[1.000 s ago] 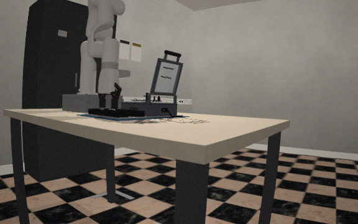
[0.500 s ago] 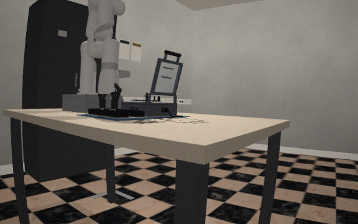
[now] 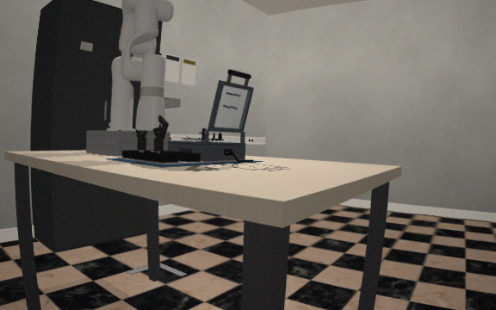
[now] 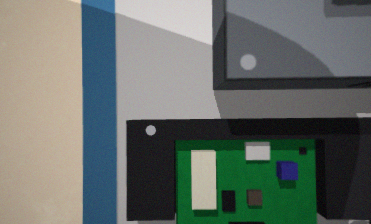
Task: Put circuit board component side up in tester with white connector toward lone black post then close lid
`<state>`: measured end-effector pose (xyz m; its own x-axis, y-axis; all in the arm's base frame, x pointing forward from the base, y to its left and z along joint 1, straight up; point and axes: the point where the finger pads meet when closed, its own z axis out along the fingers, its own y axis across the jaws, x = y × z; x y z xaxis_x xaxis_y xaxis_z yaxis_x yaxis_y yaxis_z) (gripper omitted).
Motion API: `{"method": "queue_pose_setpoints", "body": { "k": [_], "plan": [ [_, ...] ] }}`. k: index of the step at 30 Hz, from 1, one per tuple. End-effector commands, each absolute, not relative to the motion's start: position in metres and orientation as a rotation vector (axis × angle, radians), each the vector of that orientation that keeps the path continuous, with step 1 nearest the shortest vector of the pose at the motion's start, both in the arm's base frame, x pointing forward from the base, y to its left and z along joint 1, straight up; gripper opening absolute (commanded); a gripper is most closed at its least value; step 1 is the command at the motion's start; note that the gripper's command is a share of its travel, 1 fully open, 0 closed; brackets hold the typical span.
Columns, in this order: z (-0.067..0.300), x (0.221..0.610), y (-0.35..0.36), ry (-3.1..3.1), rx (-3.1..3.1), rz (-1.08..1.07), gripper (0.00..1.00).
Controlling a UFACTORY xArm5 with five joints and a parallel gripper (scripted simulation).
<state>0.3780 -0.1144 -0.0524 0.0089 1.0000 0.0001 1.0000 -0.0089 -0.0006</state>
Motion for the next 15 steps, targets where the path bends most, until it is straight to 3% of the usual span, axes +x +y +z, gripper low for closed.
{"method": "queue_pose_setpoints", "body": {
  "k": [1,15],
  "plan": [
    [-0.0521,0.3793,-0.1148,-2.213,-2.233,-0.002,1.0],
    [-0.0601,0.3793,-0.1148,-2.213,-2.233,-0.002,1.0]
  ]
}}
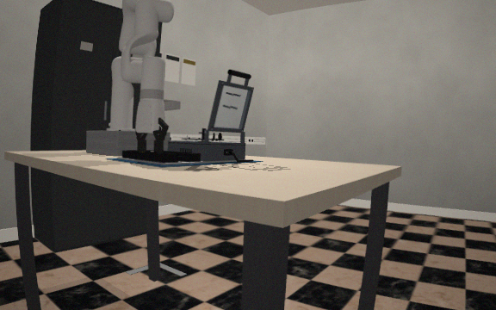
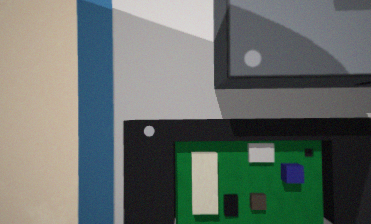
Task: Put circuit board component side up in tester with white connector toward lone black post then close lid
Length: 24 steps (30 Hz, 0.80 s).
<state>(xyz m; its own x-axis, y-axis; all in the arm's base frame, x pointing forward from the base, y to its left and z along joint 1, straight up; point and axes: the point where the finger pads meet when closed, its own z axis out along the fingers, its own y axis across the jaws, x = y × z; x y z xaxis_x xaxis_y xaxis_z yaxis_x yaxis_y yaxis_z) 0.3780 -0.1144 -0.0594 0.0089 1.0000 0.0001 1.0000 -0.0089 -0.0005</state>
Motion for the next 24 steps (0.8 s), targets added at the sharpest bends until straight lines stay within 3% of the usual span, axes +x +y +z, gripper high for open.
{"method": "queue_pose_setpoints", "body": {
  "k": [1,24],
  "plan": [
    [-0.0601,0.3793,-0.1148,-2.213,-2.233,-0.002,1.0],
    [-0.0655,0.3793,-0.1148,-2.213,-2.233,-0.002,1.0]
  ]
}}
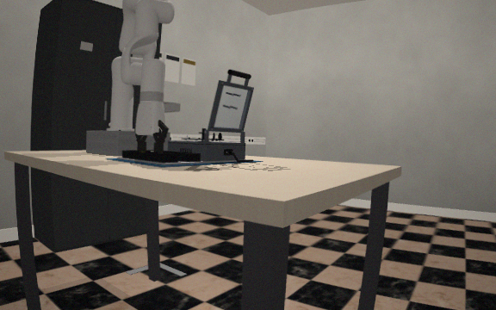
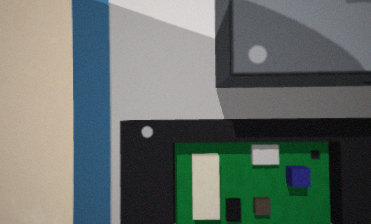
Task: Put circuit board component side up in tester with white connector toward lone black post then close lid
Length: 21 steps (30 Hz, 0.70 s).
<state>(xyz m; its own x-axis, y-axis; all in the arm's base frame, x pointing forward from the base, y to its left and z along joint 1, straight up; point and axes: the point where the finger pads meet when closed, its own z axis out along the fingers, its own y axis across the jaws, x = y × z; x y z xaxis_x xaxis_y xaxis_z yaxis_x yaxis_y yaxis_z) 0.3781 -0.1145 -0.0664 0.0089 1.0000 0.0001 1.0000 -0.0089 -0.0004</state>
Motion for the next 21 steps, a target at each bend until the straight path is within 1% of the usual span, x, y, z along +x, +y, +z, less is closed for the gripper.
{"method": "queue_pose_setpoints", "body": {
  "k": [1,8,9,21],
  "plan": [
    [-0.0655,0.3793,-0.1148,-2.213,-2.233,-0.002,1.0],
    [-0.0655,0.3793,-0.1148,-2.213,-2.233,-0.002,1.0],
    [-0.0655,0.3793,-0.1148,-2.213,-2.233,-0.002,0.95],
    [-0.0655,0.3793,-0.1148,-2.213,-2.233,-0.002,0.95]
  ]
}}
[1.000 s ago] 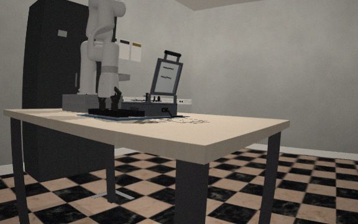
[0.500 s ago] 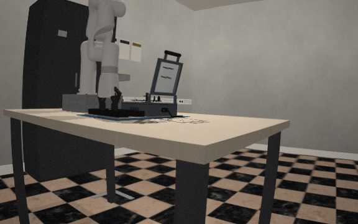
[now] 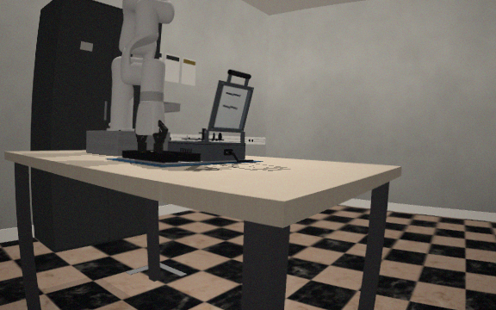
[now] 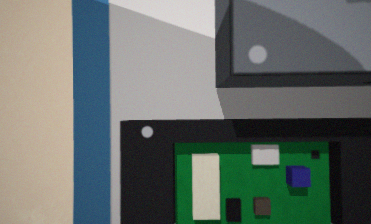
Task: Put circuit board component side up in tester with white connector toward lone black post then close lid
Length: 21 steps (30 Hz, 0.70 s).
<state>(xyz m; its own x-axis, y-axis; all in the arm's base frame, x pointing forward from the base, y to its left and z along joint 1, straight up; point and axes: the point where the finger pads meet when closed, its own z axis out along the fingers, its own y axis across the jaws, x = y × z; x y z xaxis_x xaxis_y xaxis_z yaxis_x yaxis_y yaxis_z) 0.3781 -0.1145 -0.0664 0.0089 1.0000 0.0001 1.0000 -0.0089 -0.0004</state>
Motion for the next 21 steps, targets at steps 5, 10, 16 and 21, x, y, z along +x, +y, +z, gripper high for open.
{"method": "queue_pose_setpoints", "body": {
  "k": [5,10,16,21],
  "plan": [
    [-0.0655,0.3793,-0.1148,-2.213,-2.233,-0.002,0.89],
    [-0.0655,0.3793,-0.1148,-2.213,-2.233,-0.002,0.89],
    [-0.0655,0.3793,-0.1148,-2.213,-2.233,-0.002,0.85],
    [-0.0655,0.3793,-0.1148,-2.213,-2.233,-0.002,0.85]
  ]
}}
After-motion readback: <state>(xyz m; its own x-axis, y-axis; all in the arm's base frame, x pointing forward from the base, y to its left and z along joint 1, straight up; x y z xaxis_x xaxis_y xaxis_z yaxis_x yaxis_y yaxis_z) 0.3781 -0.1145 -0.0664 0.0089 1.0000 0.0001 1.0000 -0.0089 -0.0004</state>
